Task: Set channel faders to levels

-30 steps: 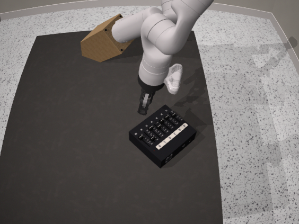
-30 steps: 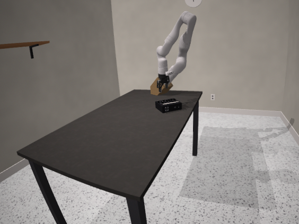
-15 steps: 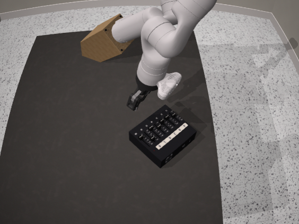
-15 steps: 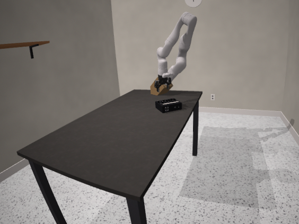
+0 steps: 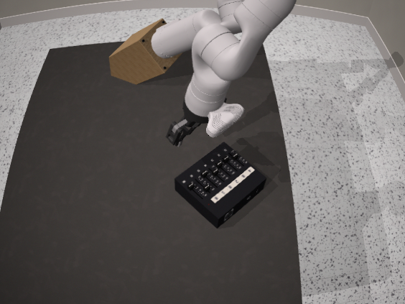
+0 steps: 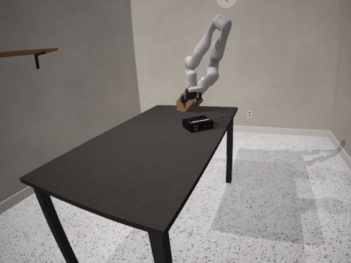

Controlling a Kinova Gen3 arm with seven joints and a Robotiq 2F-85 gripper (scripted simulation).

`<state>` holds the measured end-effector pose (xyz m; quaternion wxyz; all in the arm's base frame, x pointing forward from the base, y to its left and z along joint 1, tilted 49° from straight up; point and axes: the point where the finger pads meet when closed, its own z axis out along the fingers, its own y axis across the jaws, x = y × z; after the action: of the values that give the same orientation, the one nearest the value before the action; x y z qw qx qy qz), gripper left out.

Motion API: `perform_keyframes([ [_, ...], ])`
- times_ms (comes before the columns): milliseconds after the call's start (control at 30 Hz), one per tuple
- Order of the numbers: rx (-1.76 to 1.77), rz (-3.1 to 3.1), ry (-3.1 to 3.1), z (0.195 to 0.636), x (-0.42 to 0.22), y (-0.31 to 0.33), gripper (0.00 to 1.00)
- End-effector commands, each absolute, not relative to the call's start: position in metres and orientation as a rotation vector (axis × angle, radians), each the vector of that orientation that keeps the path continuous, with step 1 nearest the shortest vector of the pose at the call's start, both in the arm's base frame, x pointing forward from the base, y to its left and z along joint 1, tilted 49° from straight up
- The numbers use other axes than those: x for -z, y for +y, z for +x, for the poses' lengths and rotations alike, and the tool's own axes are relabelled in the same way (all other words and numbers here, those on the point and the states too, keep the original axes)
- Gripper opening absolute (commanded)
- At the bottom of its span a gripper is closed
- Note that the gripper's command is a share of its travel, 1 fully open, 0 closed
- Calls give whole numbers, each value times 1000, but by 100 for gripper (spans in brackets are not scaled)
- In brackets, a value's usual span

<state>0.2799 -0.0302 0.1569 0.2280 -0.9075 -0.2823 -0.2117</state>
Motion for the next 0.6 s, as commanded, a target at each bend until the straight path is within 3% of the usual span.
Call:
perform_keyframes([
  [0,575,-2503,-766,280,-157,-29,100],
  [567,564,-2510,-737,279,-156,-29,100],
])
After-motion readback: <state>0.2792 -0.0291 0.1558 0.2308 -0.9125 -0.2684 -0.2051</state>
